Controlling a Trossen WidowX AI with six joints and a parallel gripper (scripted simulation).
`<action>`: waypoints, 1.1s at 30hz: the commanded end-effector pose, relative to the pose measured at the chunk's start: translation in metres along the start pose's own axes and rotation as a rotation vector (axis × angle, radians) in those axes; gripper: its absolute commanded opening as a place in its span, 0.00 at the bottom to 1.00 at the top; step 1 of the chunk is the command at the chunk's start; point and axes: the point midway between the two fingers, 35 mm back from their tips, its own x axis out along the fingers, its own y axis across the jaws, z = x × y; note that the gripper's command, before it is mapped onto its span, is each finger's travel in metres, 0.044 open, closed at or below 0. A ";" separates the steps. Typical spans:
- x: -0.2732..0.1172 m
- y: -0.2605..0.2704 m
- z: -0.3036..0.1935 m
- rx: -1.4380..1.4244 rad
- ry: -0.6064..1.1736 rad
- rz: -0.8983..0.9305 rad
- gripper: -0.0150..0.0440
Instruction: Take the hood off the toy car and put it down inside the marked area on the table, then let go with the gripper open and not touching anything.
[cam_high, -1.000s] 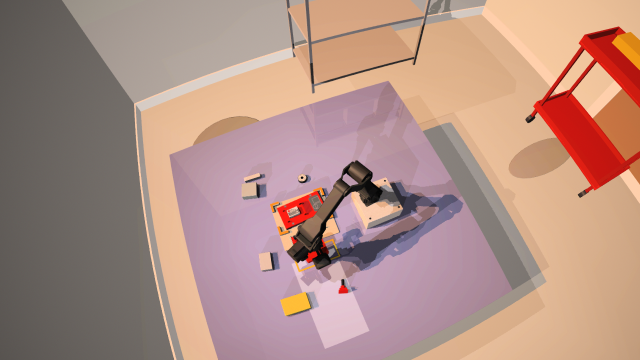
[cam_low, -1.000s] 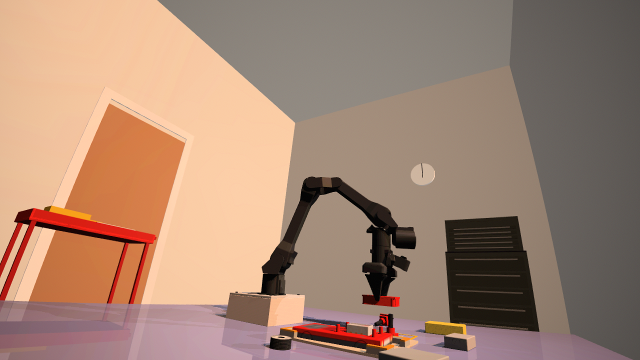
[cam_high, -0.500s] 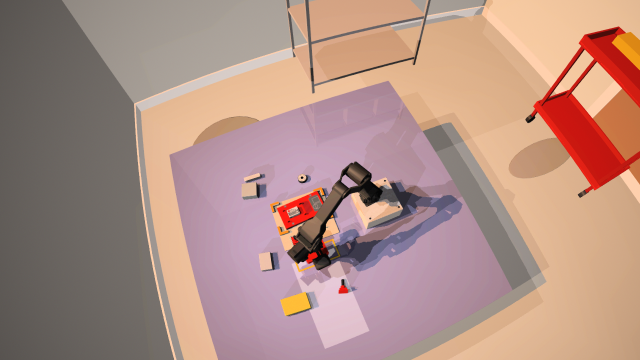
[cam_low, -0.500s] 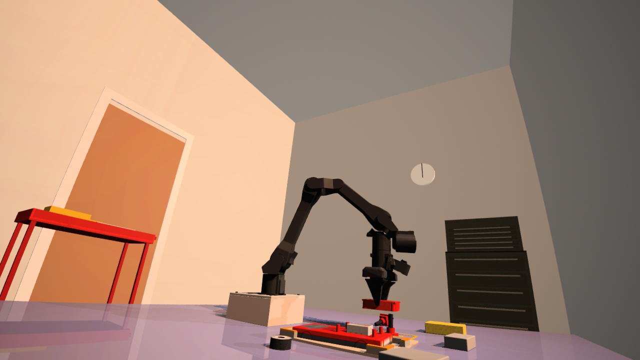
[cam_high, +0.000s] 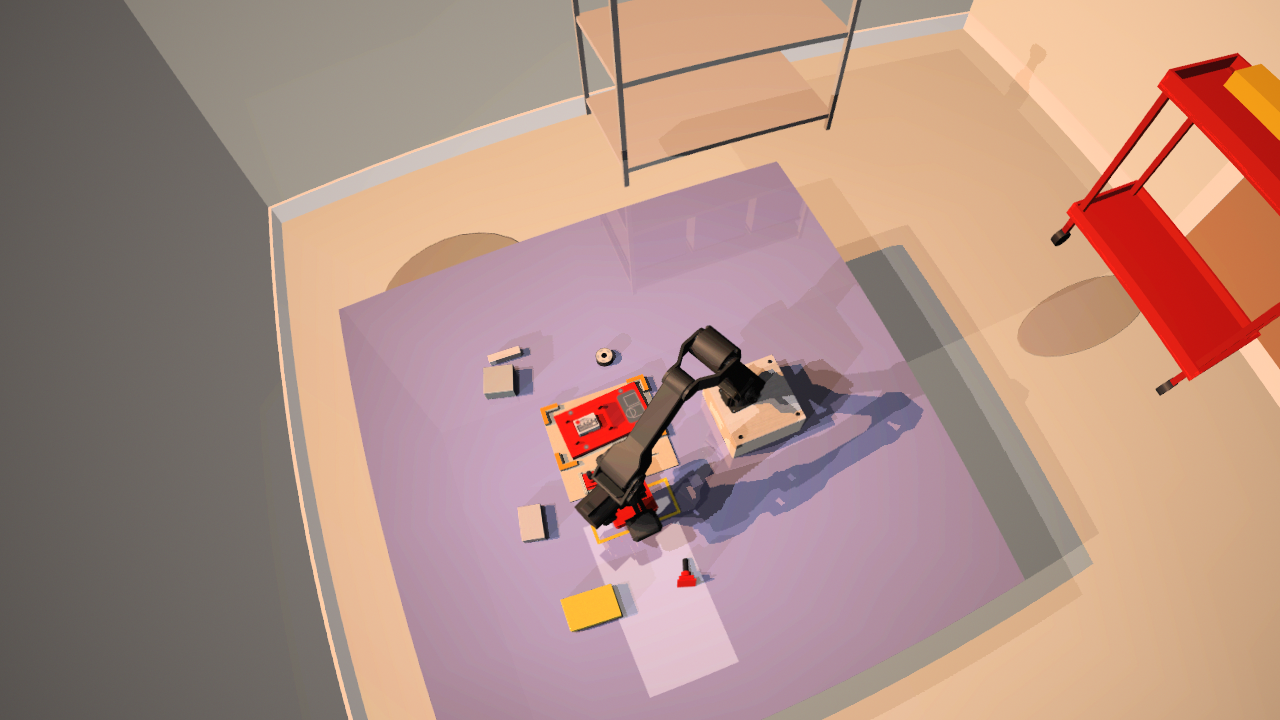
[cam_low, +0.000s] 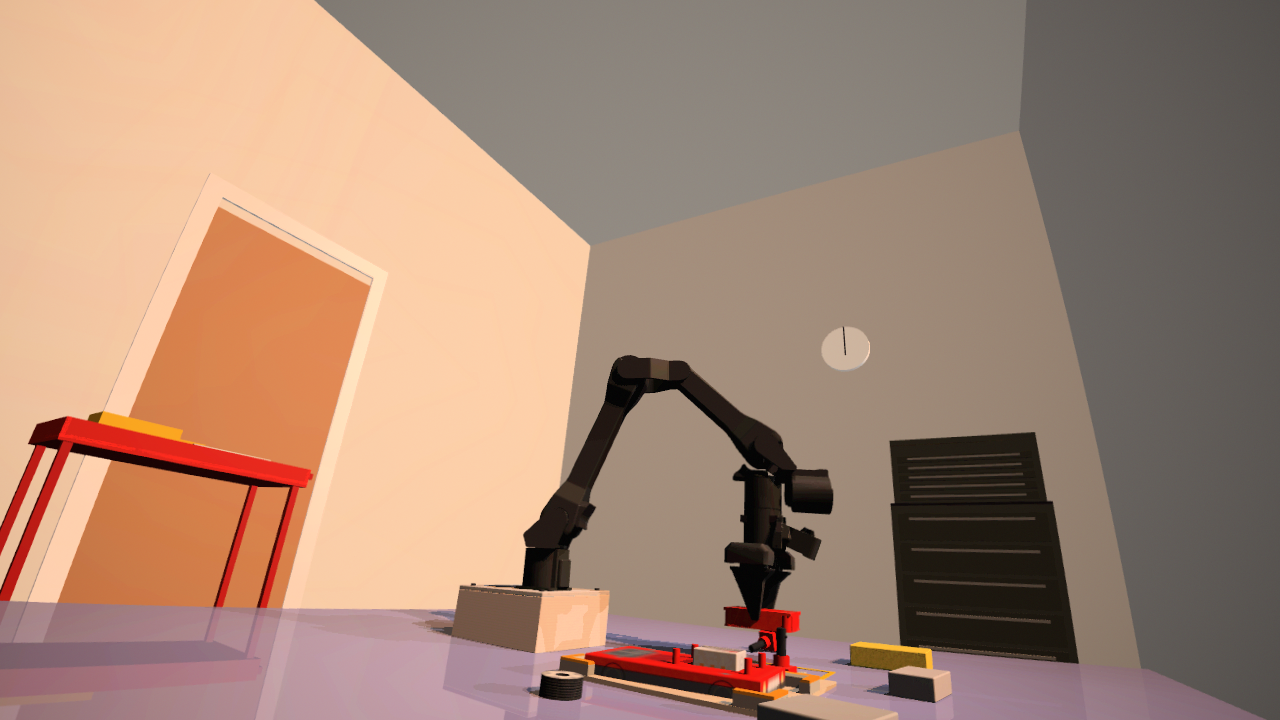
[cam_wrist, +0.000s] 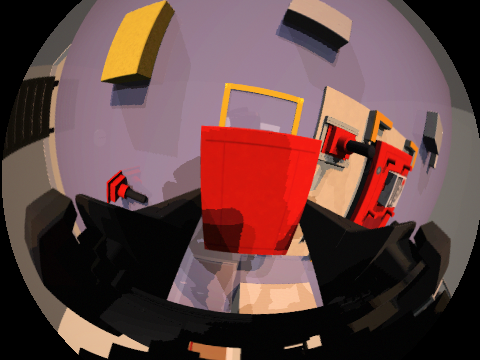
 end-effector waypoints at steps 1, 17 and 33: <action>0.004 0.000 0.000 0.004 0.000 0.004 0.25; 0.016 0.000 -0.001 0.004 0.000 0.004 0.25; 0.029 0.000 -0.002 0.004 0.000 0.003 0.25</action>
